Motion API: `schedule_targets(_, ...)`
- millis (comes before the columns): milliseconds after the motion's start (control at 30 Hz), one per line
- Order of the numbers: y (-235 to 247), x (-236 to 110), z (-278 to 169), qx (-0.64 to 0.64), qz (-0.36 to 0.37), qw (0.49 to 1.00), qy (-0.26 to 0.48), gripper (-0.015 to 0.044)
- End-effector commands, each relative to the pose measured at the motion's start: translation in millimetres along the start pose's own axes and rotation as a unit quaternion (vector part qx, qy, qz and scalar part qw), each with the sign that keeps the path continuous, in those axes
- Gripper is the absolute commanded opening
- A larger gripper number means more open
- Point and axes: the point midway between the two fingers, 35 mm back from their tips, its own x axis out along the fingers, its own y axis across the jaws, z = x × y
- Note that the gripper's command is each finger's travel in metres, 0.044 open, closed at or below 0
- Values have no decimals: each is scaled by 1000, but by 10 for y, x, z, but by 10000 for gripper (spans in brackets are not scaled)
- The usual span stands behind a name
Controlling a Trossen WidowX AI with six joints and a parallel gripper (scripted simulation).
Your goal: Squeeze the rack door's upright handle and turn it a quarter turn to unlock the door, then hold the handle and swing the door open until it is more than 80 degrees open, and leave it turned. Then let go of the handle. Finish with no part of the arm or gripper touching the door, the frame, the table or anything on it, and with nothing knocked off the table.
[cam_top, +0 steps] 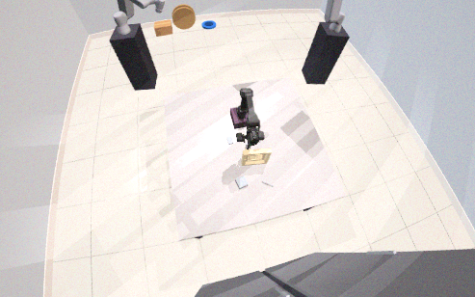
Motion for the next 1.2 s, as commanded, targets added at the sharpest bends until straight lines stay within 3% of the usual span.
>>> schedule_targets(0, -5, 75, 2, -1, -2, 1000, 2, 296)
schedule_targets(1167, -8, 619, -16, -1, -2, 1000, 2, 296)
